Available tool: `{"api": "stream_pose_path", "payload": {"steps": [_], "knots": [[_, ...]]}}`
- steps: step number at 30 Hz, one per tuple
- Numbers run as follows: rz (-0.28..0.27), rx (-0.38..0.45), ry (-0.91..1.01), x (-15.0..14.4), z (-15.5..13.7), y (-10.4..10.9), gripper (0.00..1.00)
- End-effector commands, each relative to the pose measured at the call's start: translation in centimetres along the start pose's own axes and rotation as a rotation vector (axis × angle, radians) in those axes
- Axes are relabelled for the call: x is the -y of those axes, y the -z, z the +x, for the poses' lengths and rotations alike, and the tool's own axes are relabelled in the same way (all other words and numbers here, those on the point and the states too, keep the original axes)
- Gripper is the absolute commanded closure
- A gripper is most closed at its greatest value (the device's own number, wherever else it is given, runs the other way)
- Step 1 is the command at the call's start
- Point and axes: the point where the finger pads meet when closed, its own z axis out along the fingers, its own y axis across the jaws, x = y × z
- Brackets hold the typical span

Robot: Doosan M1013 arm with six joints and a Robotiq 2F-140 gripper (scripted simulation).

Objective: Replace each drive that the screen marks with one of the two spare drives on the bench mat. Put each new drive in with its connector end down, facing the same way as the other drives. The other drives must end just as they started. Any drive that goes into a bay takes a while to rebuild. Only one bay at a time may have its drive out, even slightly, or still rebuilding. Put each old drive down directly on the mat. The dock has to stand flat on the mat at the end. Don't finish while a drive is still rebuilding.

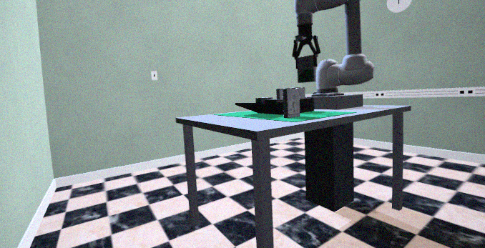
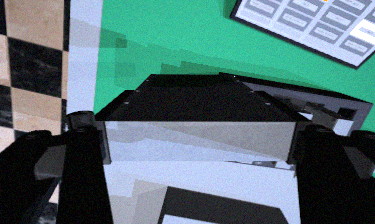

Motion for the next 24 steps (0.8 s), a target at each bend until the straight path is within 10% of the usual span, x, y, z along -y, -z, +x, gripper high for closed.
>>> {"api": "stream_pose_path", "payload": {"steps": [1,24], "knots": [[0.000,-0.001,-0.011,-0.2,0.0,0.1,0.90],[0.001,-0.001,-0.526,-10.2,-1.6,0.1,0.90]]}}
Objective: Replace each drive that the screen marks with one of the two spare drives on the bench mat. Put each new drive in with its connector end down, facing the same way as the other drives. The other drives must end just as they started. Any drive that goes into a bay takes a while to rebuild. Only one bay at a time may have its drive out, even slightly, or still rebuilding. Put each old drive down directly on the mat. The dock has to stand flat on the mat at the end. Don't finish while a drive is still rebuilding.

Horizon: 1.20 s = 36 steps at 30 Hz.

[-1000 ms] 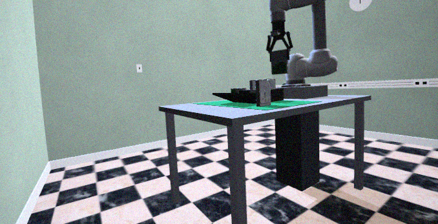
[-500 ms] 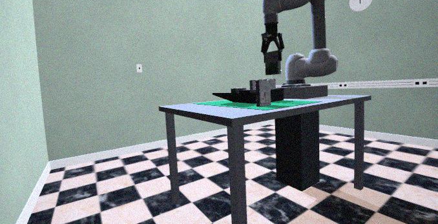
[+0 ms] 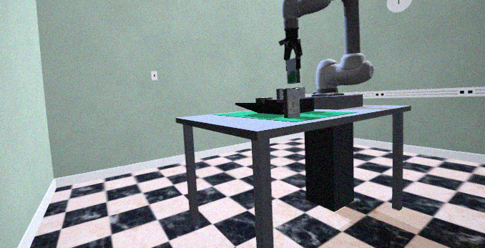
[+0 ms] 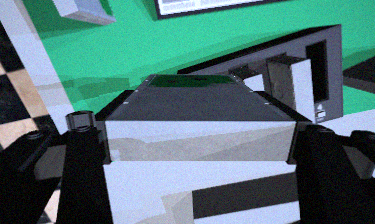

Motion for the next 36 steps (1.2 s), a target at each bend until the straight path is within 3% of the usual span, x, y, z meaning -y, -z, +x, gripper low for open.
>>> {"api": "stream_pose_path", "payload": {"steps": [1,26,36], "knots": [[0.000,-0.001,-0.078,-1.4,0.4,0.1,0.90],[0.001,-0.001,-0.721,-13.4,1.4,0.0,0.90],[0.001,-0.001,-0.906,-16.8,1.1,0.0,0.90]]}}
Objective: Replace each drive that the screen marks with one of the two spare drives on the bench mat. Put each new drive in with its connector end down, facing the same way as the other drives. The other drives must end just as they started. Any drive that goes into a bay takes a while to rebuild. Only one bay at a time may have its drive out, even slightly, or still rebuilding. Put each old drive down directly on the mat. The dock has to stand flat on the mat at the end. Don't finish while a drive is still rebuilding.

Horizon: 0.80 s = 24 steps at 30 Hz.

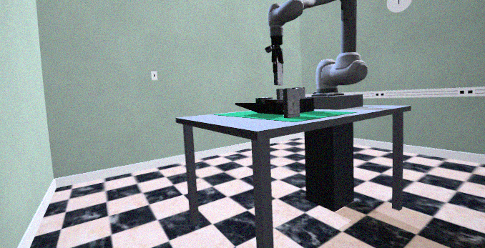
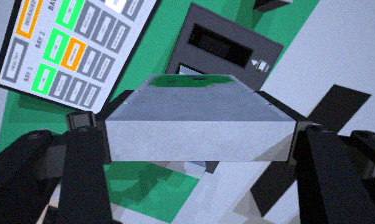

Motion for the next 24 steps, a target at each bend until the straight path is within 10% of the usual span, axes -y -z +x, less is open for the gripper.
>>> {"api": "stream_pose_path", "payload": {"steps": [1,24], "knots": [[0.001,-0.001,-0.056,-0.7,0.7,0.0,0.90],[0.001,0.000,-0.341,-4.6,3.9,0.0,0.90]]}}
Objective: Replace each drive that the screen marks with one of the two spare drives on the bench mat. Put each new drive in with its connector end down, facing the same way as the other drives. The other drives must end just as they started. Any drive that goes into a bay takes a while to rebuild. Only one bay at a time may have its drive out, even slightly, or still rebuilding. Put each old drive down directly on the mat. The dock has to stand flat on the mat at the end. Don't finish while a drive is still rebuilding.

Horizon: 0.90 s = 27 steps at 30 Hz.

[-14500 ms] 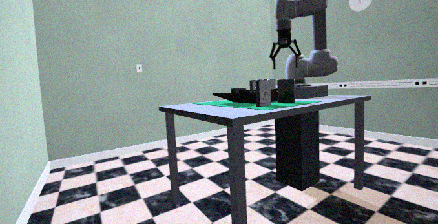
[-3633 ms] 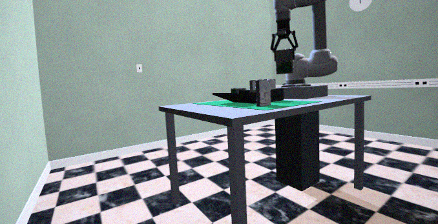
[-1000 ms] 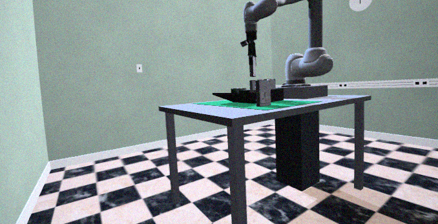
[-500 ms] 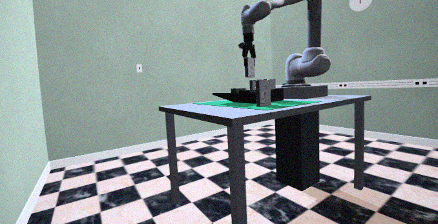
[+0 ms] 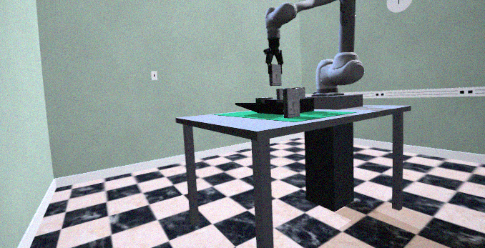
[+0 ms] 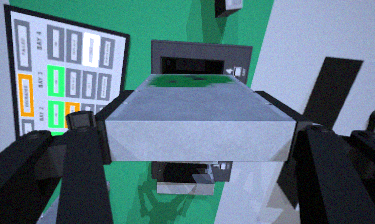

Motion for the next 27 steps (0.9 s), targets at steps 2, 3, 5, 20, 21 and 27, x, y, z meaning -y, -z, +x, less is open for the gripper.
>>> {"api": "stream_pose_path", "payload": {"steps": [2,3,5,20,21,27], "knots": [[0.001,0.000,-0.009,-0.05,0.13,0.05,0.90],[0.001,0.000,-0.015,-0.12,0.22,0.04,0.90],[0.001,0.000,-0.026,-0.23,0.38,0.04,0.90],[0.001,0.000,-0.052,-0.48,0.74,0.03,0.90],[0.001,0.000,-0.052,-0.49,0.74,0.03,0.90],[0.001,0.000,-0.052,-0.49,0.74,0.02,0.90]]}}
